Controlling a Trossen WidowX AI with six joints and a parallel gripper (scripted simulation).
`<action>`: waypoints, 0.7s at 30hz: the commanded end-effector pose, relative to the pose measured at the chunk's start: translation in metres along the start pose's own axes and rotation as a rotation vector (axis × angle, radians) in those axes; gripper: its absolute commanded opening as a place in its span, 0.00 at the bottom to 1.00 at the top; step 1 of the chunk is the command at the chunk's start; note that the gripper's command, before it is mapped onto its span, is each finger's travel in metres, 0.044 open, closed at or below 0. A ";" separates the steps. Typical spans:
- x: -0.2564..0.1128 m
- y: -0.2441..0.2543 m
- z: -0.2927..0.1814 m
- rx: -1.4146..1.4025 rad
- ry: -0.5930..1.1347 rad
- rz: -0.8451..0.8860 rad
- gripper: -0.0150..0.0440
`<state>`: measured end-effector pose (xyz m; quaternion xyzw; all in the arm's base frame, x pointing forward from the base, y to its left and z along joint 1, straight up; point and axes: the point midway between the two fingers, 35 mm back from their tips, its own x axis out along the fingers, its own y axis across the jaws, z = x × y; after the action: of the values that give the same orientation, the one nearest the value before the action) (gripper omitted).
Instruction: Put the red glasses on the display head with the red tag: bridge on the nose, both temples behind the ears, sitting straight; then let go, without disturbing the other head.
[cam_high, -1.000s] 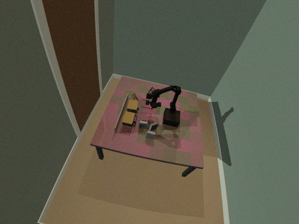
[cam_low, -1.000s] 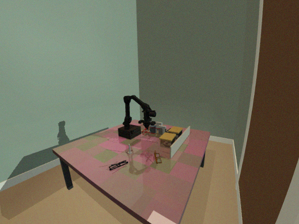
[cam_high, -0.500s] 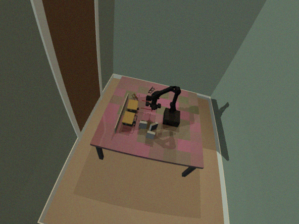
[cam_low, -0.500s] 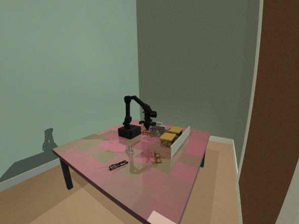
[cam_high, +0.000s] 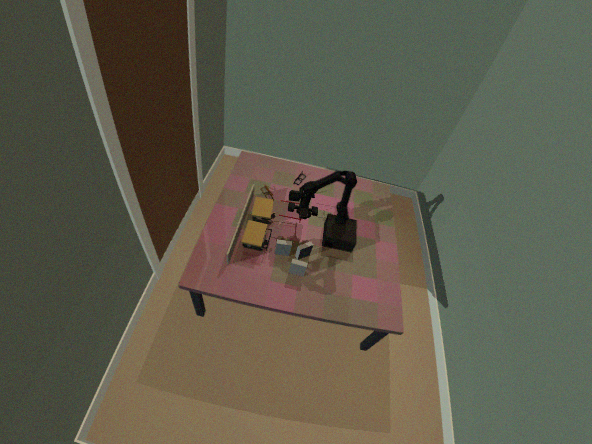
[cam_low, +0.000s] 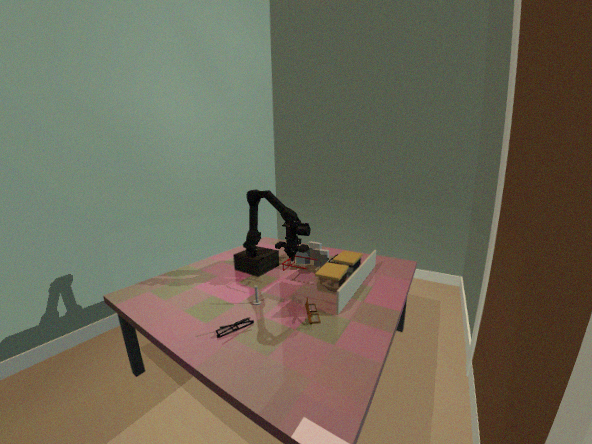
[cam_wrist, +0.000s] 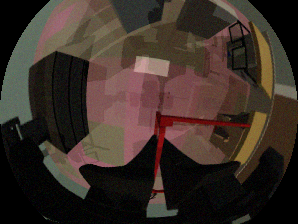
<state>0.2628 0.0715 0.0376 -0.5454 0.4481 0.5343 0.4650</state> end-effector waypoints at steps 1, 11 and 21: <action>0.006 0.001 0.000 -0.004 -0.004 0.007 0.25; 0.015 0.001 0.000 -0.004 -0.004 0.007 0.25; 0.024 0.002 0.000 -0.004 -0.004 0.007 0.25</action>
<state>0.2635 0.0715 0.0180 -0.5452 0.4482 0.5347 0.4647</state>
